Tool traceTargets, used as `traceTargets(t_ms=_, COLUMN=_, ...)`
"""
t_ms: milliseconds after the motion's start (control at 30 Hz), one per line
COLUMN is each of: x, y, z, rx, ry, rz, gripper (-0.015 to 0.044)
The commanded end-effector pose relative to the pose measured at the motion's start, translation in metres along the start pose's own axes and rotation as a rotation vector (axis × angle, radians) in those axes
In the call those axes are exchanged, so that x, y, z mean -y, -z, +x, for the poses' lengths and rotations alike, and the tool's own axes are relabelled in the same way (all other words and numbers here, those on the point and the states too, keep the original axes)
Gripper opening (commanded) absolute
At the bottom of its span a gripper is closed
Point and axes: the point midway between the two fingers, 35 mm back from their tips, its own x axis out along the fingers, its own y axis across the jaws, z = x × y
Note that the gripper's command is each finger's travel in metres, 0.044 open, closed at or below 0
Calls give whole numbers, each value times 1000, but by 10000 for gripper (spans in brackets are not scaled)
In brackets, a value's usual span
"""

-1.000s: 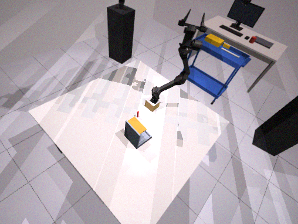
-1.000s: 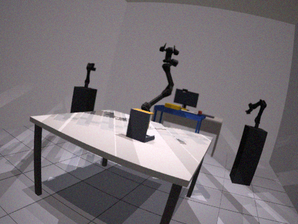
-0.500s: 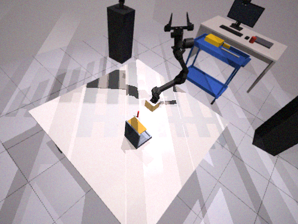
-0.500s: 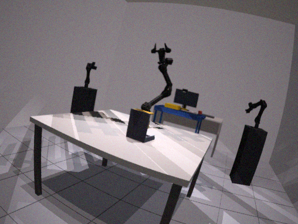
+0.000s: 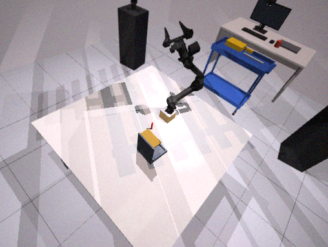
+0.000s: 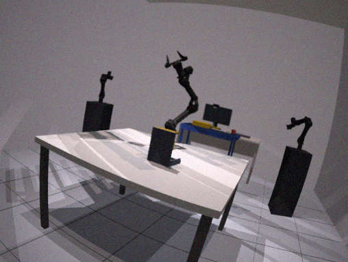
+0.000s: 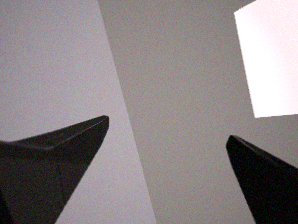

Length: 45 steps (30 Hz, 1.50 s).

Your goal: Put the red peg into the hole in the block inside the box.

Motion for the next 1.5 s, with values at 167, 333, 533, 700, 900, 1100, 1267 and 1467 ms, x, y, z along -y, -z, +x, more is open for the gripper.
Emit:
traceTargets(t_ms=167, x=-69, y=-45, z=-12, rx=140, ry=-178, rz=-70, gripper=440)
traceTargets(t_ms=333, x=-104, y=-72, z=-26, rx=231, ry=-268, rz=-113, gripper=440)
traceTargets(t_ms=533, x=-144, y=-104, z=-49, rx=350, ry=-366, rz=-169, gripper=440)
traceTargets(t_ms=700, x=-175, y=-130, z=-74, rx=457, ry=-440, rz=-221, gripper=440)
traceTargets(t_ms=900, x=-208, y=-158, z=-110, rx=592, ry=-517, rz=-288, gripper=440)
traceTargets(t_ms=1100, x=-237, y=-183, z=-151, rx=735, ry=-583, rz=-360, gripper=440)
traceTargets(t_ms=1267, x=-259, y=-199, z=-188, rx=858, ry=-628, rz=-425, gripper=440)
traceTargets(t_ms=1467, x=-282, y=-215, z=-236, rx=1012, ry=-669, rz=-507, gripper=440)
